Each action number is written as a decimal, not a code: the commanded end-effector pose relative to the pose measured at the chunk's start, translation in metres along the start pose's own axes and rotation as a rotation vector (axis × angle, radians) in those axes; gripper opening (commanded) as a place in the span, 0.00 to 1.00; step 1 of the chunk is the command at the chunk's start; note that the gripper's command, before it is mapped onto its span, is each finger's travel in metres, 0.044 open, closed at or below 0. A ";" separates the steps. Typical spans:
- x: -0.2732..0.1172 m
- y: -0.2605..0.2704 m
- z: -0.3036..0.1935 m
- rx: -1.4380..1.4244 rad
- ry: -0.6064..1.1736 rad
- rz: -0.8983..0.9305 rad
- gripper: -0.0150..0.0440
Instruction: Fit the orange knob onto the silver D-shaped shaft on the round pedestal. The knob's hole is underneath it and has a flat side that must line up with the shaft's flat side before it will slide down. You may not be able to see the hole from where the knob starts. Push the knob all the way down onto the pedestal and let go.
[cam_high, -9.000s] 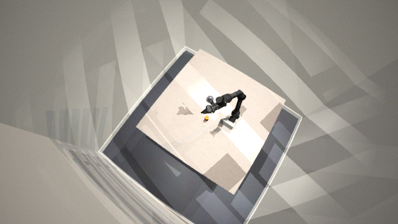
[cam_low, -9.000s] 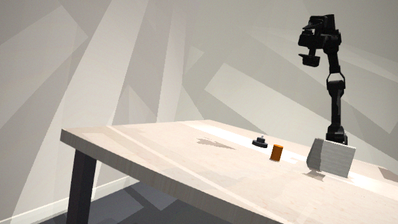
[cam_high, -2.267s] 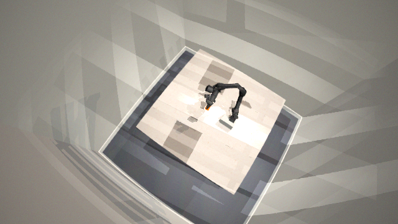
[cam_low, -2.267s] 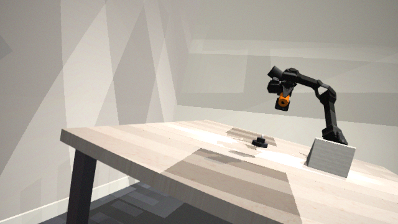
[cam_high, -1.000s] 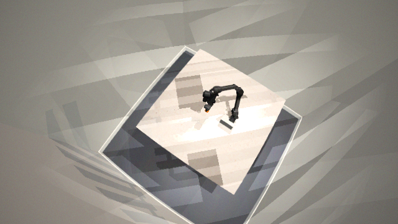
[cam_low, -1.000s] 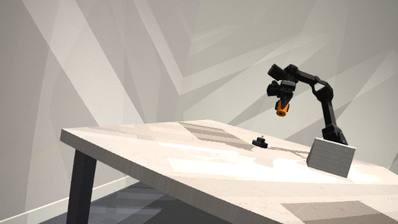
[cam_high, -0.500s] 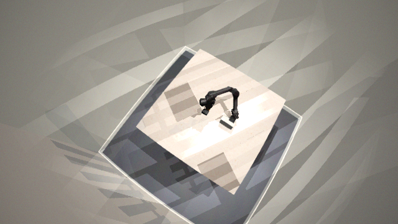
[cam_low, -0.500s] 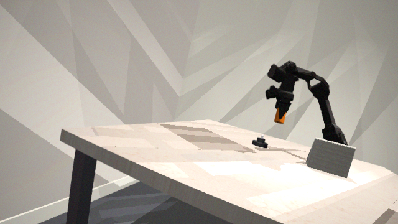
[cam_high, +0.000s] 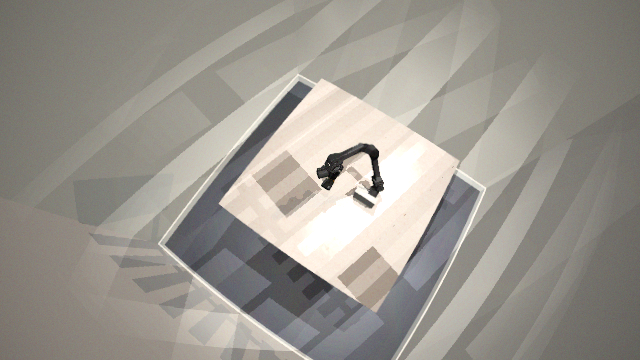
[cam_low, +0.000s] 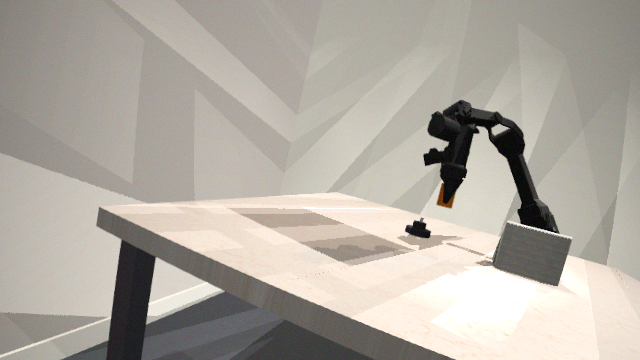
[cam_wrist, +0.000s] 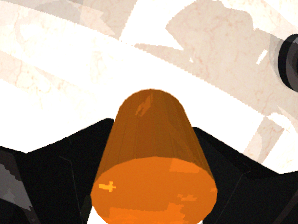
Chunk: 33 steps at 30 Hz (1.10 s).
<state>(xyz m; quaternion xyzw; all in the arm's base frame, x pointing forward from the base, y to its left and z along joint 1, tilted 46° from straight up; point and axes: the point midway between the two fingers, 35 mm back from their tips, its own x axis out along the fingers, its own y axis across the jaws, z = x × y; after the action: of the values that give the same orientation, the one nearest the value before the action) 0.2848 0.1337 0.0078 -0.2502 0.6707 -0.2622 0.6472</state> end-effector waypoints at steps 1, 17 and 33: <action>0.015 0.000 0.002 -0.001 -0.001 -0.014 0.25; 0.098 0.002 0.010 0.006 -0.001 -0.031 0.25; 0.126 0.001 0.010 0.016 0.007 -0.037 0.48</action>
<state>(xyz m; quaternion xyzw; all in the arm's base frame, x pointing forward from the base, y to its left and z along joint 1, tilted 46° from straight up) 0.2906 0.0491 -0.0866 -0.2566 0.6659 -0.2801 0.6421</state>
